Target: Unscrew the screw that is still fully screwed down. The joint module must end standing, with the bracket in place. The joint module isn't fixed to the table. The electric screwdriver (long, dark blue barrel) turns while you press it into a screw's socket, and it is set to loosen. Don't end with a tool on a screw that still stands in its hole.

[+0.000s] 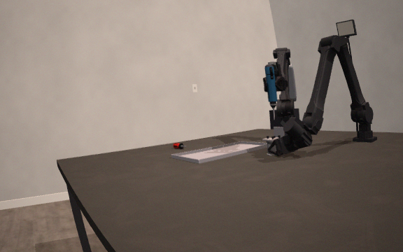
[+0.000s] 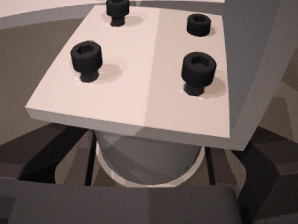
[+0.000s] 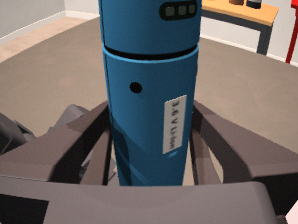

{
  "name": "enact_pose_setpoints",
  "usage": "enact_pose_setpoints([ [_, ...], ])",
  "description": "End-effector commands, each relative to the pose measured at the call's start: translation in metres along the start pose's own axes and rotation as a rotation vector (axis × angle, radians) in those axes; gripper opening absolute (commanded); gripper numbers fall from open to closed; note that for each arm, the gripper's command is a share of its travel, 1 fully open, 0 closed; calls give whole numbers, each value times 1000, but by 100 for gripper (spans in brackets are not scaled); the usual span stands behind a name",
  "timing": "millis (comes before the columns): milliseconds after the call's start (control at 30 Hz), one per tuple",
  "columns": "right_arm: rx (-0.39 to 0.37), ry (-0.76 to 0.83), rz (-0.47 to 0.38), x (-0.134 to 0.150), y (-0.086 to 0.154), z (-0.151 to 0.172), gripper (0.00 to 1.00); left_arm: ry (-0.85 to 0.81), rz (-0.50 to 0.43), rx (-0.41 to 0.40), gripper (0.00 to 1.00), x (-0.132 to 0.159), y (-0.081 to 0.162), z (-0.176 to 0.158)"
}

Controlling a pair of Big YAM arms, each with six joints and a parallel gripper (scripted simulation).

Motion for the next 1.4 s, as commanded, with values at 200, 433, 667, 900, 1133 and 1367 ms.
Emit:
enact_pose_setpoints([
  [200, -23, 13, -141, -51, -31, 9, 42, -22, -6, -9, 59, -6, 0, 8],
  [433, -23, 13, -140, -51, -35, 9, 42, -22, -6, -9, 59, -6, 0, 8],
  [667, -23, 13, -140, -51, -38, 9, 42, -22, -6, -9, 59, -6, 0, 8],
  [900, -23, 13, -140, -51, -40, 9, 42, -22, -6, -9, 59, -6, 0, 8],
  [1133, -24, 12, -145, -53, -41, 10, 42, -22, -6, -9, 59, -6, 0, 8],
  [1367, -26, 9, -156, -58, -43, 11, 42, -22, -6, -9, 59, -6, 0, 8],
])
Point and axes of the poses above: on each arm, the point where the finger pads meet when closed, its own y axis back along the fingers, its own z axis across the jaws, x = y × z, the point moved 10 cm from there along y, back along the fingers, and after that the axes turned 9 degrees about -y, right-handed, at the moved point
